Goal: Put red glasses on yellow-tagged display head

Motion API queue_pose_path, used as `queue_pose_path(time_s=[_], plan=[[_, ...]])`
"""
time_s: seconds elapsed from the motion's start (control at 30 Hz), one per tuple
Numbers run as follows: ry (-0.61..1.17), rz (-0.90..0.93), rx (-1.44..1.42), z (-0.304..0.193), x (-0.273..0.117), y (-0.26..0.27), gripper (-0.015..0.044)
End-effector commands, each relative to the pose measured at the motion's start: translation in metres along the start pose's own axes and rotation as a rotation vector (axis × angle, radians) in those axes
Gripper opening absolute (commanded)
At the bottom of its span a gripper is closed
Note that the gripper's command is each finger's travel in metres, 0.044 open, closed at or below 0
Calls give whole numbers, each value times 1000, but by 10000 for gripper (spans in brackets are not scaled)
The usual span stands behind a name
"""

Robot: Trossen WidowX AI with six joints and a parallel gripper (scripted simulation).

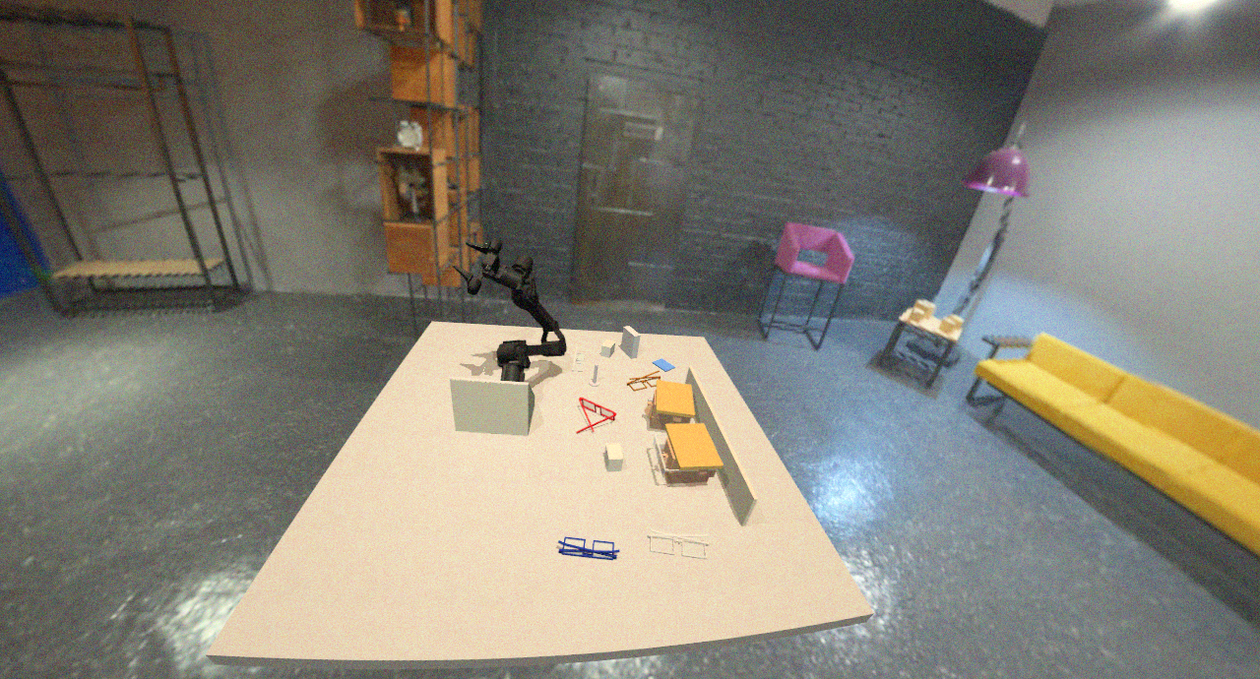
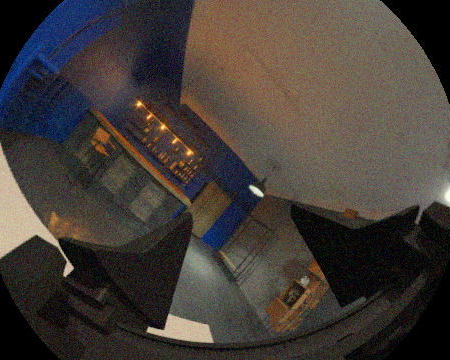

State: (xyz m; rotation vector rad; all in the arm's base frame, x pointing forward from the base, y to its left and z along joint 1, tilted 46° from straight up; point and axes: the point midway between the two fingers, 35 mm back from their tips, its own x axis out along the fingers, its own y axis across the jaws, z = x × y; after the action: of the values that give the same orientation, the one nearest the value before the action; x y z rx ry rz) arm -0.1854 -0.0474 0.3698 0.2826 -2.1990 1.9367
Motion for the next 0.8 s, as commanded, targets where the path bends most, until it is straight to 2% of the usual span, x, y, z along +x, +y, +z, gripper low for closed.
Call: queue_pose_path(time_s=[0.0,0.23,0.3,0.53,0.77], plan=[[0,0,0,0,0,0,426],[0,0,0,0,0,0,440],[-46,7,14,11,1,1,388],[-510,141,156,121,-16,18,204],[-943,397,259,216,-83,42,200]])
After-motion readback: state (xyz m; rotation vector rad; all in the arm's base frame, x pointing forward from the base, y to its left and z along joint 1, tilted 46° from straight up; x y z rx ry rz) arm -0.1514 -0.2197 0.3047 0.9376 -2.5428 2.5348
